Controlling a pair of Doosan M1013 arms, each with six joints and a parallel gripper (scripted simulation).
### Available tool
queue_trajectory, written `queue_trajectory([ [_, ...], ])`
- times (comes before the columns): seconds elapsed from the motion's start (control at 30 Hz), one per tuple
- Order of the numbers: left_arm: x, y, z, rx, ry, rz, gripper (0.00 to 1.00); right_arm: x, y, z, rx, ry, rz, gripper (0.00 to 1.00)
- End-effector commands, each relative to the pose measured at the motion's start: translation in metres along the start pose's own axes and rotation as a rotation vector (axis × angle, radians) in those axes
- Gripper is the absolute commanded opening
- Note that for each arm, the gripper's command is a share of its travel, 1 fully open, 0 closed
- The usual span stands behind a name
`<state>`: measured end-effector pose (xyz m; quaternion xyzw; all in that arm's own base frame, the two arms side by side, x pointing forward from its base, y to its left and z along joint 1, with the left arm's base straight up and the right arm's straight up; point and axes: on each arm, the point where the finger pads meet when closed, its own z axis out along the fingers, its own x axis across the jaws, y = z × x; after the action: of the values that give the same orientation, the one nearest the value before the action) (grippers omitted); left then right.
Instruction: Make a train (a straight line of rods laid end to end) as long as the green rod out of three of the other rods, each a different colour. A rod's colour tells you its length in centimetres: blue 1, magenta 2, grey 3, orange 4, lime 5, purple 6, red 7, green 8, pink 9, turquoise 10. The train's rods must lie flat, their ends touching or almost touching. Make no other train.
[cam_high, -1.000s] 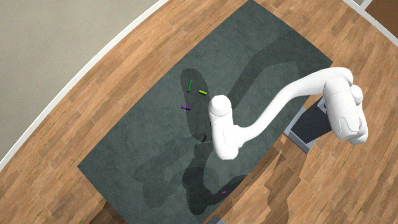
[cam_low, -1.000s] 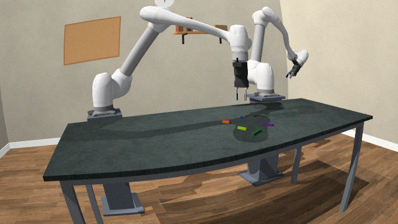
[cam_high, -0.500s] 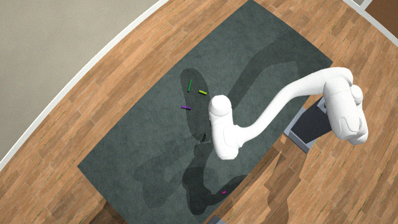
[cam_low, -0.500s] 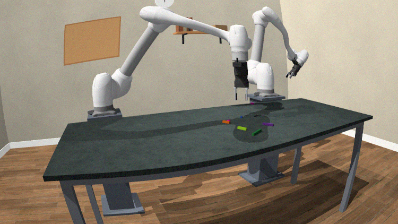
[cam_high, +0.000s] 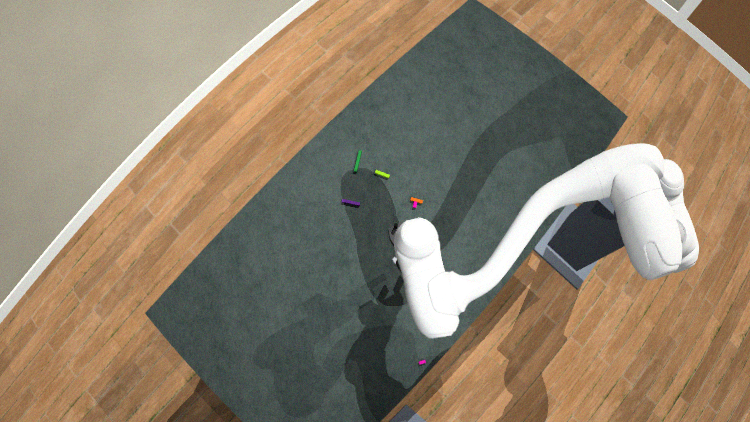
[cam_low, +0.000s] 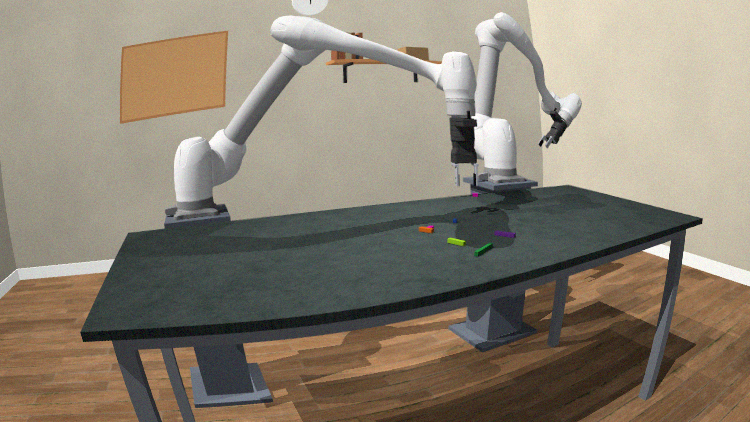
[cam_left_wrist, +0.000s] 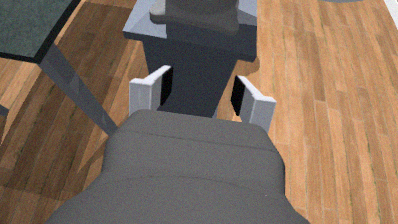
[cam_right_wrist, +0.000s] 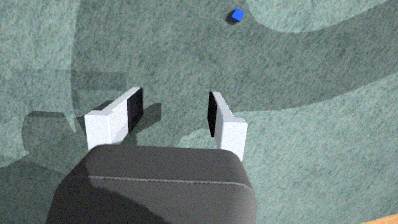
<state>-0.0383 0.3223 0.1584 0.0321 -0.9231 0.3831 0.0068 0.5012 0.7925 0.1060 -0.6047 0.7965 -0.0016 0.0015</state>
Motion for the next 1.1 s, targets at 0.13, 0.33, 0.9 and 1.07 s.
queue_trajectory([
  [0.13, 0.0, 0.0, 0.0, -0.001, 0.0, 0.0, 1.0, -0.039, 0.063, 0.002, -0.004, -0.002, -0.314, 1.0],
  [0.33, 0.0, 0.0, 0.0, -0.001, 0.0, 0.0, 1.0, -0.062, 0.111, 0.005, -0.004, -0.002, -0.532, 1.0],
  [0.9, 0.0, 0.0, 0.0, -0.001, 0.0, 0.0, 1.0, -0.107, 0.251, 0.013, -0.003, -0.004, -1.117, 1.0],
  [1.07, 0.0, 0.0, 0.0, -0.001, 0.0, 0.0, 1.0, -0.116, 0.296, 0.016, -0.003, -0.004, -1.293, 1.0],
])
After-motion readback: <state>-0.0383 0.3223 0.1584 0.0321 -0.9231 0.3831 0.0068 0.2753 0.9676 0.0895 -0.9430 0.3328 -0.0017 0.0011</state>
